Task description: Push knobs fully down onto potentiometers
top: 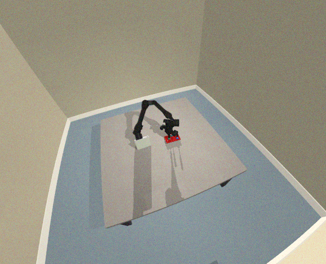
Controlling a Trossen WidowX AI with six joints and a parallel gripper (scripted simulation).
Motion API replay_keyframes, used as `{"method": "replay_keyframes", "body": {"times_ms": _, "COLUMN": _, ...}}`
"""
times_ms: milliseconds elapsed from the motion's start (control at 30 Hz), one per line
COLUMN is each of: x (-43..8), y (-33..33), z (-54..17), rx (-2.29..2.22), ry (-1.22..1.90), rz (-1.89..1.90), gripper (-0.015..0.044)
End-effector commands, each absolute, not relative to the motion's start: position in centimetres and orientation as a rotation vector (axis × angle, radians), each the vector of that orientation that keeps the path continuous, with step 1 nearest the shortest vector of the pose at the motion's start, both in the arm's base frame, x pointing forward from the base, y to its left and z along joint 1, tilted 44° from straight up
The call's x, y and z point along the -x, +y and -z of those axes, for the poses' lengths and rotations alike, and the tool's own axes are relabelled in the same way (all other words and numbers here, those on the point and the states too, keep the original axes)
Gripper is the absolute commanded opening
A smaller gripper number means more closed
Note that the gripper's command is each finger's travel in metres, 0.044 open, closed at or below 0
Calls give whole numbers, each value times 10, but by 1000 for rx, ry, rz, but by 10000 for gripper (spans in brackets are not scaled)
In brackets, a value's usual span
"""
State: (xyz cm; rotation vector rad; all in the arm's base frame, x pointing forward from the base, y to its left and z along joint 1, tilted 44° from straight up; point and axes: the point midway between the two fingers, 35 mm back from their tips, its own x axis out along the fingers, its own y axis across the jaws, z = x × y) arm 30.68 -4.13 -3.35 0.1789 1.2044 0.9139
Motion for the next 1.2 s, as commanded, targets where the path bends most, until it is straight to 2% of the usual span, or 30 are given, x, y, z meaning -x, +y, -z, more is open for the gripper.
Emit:
{"method": "replay_keyframes", "body": {"times_ms": 0, "x": -307, "y": -36, "z": 38, "rx": -178, "ry": 1205, "rz": -923, "gripper": 0}}
{"method": "replay_keyframes", "body": {"times_ms": 1167, "x": -308, "y": -33, "z": 41, "rx": -178, "ry": 1205, "rz": -924, "gripper": 0}}
